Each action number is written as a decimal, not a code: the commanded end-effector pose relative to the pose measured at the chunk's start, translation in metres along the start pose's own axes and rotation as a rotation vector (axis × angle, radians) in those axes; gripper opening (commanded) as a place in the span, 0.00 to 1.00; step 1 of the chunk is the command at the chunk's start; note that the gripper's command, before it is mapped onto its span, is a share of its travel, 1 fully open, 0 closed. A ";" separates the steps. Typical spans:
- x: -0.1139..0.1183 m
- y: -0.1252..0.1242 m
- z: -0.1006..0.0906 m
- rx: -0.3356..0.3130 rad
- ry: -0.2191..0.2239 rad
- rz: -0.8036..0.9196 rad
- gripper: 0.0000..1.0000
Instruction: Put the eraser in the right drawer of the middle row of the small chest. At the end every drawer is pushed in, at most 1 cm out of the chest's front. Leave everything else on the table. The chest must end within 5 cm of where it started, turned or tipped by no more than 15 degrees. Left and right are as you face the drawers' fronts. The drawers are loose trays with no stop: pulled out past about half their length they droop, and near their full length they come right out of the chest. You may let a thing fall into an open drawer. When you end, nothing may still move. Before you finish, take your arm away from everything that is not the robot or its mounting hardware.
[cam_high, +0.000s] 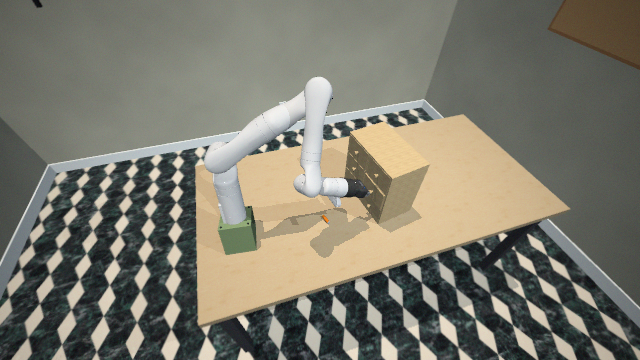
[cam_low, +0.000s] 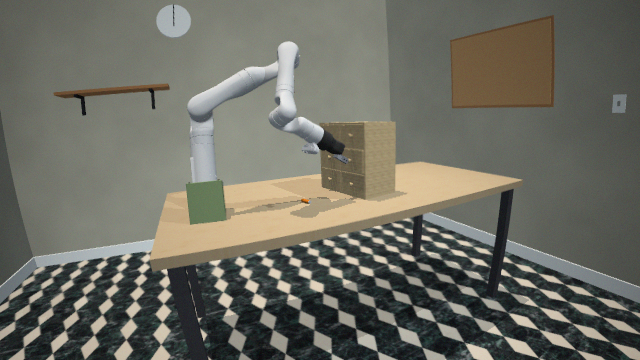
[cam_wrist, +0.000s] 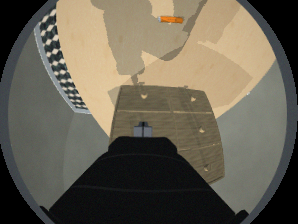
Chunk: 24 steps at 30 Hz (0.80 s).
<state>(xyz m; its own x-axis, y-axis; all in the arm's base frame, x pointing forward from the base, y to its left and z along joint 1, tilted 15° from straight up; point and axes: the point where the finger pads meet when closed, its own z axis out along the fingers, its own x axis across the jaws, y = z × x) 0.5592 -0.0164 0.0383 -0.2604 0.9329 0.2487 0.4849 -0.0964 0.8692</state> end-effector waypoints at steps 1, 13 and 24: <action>0.001 0.003 0.001 -0.004 0.002 -0.003 0.00; 0.001 0.004 0.004 -0.004 0.002 -0.003 0.00; 0.001 0.004 0.004 -0.004 0.002 -0.003 0.00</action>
<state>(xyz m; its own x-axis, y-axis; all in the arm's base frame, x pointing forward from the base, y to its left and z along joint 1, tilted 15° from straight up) 0.5631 -0.0150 0.0391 -0.2621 0.9327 0.2478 0.4838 -0.0952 0.8700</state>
